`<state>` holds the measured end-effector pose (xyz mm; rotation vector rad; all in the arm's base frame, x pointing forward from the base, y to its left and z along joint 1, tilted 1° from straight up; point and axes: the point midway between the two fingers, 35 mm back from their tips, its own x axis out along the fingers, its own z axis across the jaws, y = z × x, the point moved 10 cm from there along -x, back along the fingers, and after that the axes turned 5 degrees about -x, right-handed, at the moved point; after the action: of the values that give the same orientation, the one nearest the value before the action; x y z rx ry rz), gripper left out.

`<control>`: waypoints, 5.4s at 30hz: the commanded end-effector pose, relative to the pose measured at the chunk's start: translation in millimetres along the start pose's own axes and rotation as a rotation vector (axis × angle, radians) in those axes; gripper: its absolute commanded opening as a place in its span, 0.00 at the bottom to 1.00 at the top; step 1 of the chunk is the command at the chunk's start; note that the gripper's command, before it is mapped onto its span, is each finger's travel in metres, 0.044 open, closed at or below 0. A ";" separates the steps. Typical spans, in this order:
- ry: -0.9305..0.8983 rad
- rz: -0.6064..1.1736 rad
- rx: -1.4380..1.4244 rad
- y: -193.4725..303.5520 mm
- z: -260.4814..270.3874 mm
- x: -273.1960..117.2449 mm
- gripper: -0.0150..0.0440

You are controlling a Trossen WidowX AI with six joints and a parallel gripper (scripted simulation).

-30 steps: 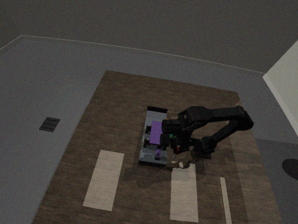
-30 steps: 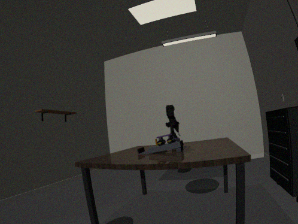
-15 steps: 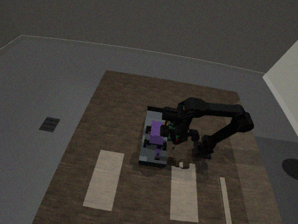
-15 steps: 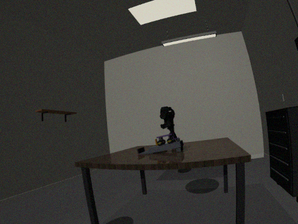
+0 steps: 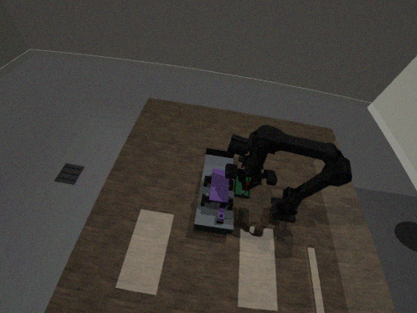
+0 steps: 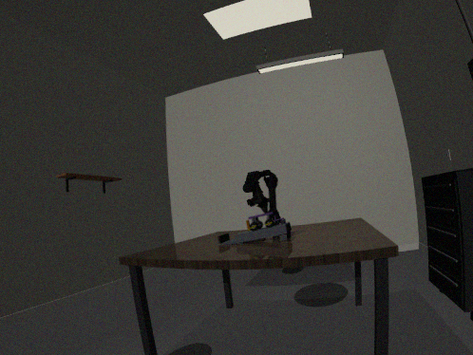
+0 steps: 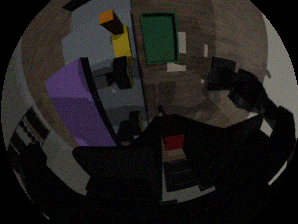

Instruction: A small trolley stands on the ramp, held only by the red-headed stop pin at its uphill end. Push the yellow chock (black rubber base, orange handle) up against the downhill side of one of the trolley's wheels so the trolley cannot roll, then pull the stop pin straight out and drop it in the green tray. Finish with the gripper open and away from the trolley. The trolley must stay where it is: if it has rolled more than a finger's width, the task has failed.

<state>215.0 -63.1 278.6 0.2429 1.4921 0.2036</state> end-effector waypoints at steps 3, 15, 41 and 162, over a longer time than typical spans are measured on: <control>0.003 -0.002 0.000 -22.2 -2.4 -3.1 0.25; 0.004 -0.006 0.000 -67.4 -9.1 -8.7 0.25; -0.024 -0.088 0.405 -84.5 -14.4 -12.5 0.25; -0.340 -0.415 1.530 -72.0 -34.4 86.3 0.58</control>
<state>185.7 -109.1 174.5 1.0913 1.0490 -1.3025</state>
